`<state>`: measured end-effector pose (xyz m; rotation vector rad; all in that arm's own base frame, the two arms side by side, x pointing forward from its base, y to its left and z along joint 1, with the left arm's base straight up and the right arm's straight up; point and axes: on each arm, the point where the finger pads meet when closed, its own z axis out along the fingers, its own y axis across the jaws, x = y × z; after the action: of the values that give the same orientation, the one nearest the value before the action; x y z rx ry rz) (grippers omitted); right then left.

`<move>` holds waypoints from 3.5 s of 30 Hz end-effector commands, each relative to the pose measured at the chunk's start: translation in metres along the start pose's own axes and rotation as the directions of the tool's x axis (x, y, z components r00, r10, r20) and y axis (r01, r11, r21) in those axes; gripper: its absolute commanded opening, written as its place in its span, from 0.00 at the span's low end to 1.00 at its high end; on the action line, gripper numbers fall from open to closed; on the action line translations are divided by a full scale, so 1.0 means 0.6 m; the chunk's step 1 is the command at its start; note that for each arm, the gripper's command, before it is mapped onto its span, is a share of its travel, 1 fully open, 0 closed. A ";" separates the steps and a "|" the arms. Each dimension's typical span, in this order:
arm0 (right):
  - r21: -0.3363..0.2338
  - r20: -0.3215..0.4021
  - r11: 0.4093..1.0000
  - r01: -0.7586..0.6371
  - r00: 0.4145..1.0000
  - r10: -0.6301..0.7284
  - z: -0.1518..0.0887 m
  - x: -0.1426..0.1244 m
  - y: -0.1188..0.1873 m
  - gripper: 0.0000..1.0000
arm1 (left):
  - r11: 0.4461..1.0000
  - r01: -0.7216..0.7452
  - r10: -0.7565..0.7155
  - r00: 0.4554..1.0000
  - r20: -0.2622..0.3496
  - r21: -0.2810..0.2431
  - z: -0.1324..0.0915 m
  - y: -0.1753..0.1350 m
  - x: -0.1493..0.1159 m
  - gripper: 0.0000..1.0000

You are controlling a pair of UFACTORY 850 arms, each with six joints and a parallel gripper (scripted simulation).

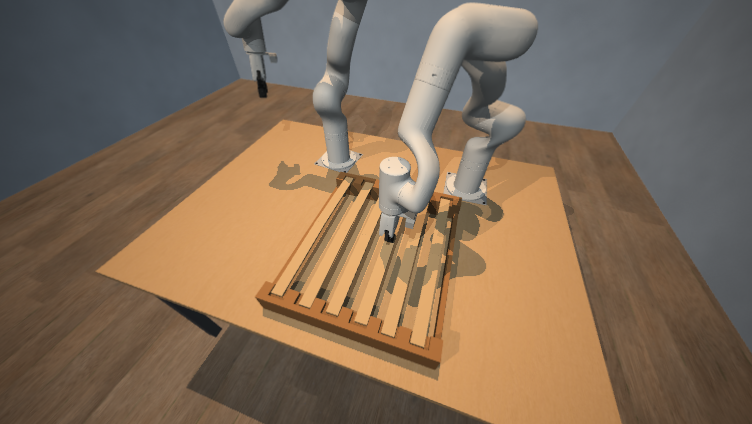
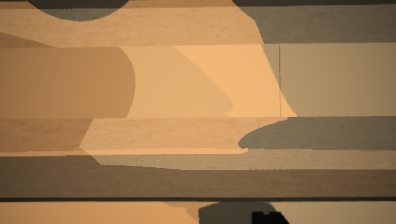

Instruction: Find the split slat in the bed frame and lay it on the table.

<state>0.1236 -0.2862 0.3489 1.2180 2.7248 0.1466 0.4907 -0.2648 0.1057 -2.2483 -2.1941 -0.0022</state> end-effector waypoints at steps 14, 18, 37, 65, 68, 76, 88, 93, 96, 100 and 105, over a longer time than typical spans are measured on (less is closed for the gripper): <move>0.001 0.002 1.000 0.000 1.000 0.000 -0.001 -0.001 0.000 1.00 | 1.000 0.000 0.000 1.000 0.001 -0.002 0.002 0.002 -0.001 0.00; 0.001 0.002 1.000 0.000 1.000 0.000 -0.001 -0.001 0.000 1.00 | 1.000 0.000 0.000 1.000 0.001 -0.002 0.002 0.002 -0.001 0.00; 0.001 0.002 1.000 0.000 1.000 0.000 -0.001 -0.001 0.000 1.00 | 1.000 0.000 0.000 1.000 0.000 -0.001 0.008 0.001 -0.002 0.00; 0.001 0.002 1.000 0.000 1.000 0.000 -0.001 -0.001 0.000 1.00 | 1.000 0.000 0.000 1.000 0.002 0.000 0.011 0.003 -0.001 0.00; 0.001 0.002 1.000 0.000 1.000 0.000 -0.001 -0.001 0.000 1.00 | 1.000 0.000 0.000 1.000 0.002 0.000 0.011 0.003 -0.001 0.00; 0.001 0.002 1.000 0.000 1.000 0.000 -0.001 -0.001 0.000 1.00 | 1.000 0.000 0.000 1.000 0.002 0.000 0.014 0.001 -0.002 0.00; 0.001 0.002 1.000 0.000 1.000 0.000 -0.001 -0.001 0.000 1.00 | 1.000 0.000 0.000 1.000 0.000 0.000 0.017 0.002 -0.001 0.00; 0.001 0.002 1.000 0.000 1.000 0.000 -0.001 -0.001 0.000 1.00 | 1.000 0.000 0.000 1.000 0.000 0.000 0.017 0.002 -0.001 0.00; 0.001 0.002 1.000 0.000 1.000 0.000 -0.001 -0.001 0.000 1.00 | 1.000 0.000 0.000 1.000 0.000 0.000 0.017 0.002 -0.001 0.00; 0.001 0.002 1.000 0.000 1.000 0.000 -0.001 -0.001 0.000 1.00 | 1.000 0.000 0.000 1.000 0.000 0.000 0.017 0.002 -0.001 0.00; 0.001 0.002 1.000 0.000 1.000 0.000 -0.001 -0.001 0.000 1.00 | 1.000 0.000 0.000 1.000 0.001 0.000 0.019 0.001 -0.002 0.00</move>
<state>0.1236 -0.2862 0.3489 1.2180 2.7248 0.1466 0.4916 -0.2654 0.0956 -2.2477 -2.1941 -0.0012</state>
